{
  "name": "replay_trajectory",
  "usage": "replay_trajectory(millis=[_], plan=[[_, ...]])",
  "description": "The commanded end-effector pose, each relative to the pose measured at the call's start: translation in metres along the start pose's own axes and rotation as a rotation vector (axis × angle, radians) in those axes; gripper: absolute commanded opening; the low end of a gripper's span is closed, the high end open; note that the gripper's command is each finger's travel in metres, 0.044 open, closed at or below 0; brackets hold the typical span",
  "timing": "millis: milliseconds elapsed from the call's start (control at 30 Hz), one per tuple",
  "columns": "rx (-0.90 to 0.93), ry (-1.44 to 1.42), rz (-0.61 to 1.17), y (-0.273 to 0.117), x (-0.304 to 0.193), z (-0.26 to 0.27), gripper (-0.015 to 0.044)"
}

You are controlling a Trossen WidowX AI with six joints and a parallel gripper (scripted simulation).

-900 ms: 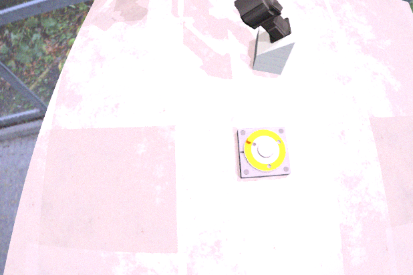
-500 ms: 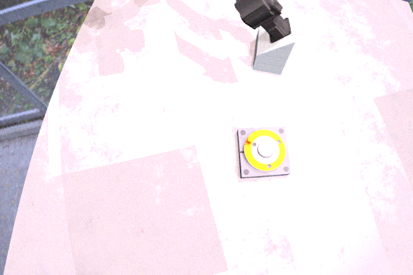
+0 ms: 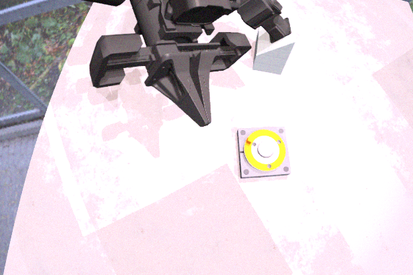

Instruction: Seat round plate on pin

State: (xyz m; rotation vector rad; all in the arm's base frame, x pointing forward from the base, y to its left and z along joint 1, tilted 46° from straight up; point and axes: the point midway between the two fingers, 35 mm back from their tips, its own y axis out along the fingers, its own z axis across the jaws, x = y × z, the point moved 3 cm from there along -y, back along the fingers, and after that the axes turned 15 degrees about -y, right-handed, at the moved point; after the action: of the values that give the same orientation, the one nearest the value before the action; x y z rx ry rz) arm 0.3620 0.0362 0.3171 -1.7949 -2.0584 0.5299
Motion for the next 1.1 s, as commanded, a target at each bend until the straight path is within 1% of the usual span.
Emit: replay_trajectory(millis=[0, 67, 133, 200, 333, 400, 467, 600, 667, 900, 1067], plan=[[0.193, 0.240, 0.136, 0.034, -0.012, 0.051, 0.0000], [0.304, 0.401, 0.267, 0.050, -0.021, 0.087, 0.0000], [0.377, 0.514, 0.385, 0.059, -0.028, 0.115, 0.0000], [0.404, 0.560, 0.442, 0.062, -0.031, 0.127, 0.0000], [0.495, 0.764, 0.799, 0.067, -0.048, 0.195, 0.0000], [0.494, 0.827, 0.990, 0.062, -0.057, 0.225, 0.0000], [0.487, 0.841, 1.047, 0.061, -0.059, 0.233, 0.0000], [0.392, 0.868, 1.354, 0.045, -0.072, 0.274, 0.0000], [0.366, 0.865, 1.402, 0.042, -0.074, 0.280, 0.0000], [0.366, 0.865, 1.402, 0.043, -0.076, 0.280, 0.0000], [0.366, 0.865, 1.401, 0.048, -0.092, 0.295, 0.0000]])
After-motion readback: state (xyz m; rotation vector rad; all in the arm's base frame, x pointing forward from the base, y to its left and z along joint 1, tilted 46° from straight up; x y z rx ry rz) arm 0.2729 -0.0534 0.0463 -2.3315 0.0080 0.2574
